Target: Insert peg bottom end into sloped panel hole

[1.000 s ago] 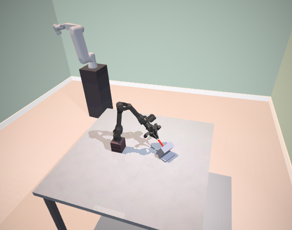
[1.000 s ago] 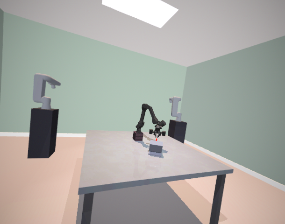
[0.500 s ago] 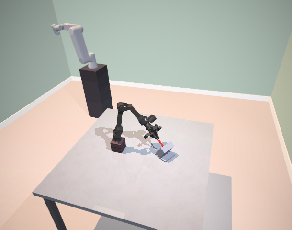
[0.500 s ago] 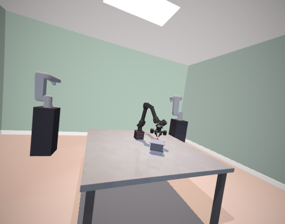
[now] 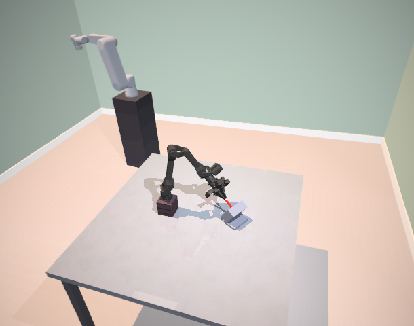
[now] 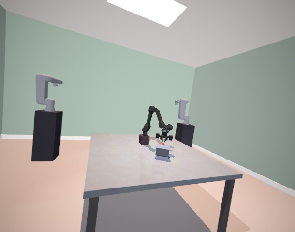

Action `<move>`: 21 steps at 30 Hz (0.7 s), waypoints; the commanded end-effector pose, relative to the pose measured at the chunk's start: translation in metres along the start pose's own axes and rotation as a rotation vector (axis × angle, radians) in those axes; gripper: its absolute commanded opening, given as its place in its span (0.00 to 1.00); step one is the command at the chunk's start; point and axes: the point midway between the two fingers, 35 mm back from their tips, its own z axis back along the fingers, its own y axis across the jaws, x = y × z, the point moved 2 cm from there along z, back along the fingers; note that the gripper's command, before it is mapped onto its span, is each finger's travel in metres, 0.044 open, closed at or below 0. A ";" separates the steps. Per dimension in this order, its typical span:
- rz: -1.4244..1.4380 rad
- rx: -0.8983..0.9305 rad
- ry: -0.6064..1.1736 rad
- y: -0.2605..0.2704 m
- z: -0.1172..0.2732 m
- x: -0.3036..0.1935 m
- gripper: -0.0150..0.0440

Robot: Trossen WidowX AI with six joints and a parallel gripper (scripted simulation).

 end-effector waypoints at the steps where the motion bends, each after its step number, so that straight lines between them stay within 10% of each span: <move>1: 0.007 0.002 0.004 0.001 -0.004 -0.001 0.25; 21: 0.007 0.002 0.004 0.000 -0.015 -0.001 0.25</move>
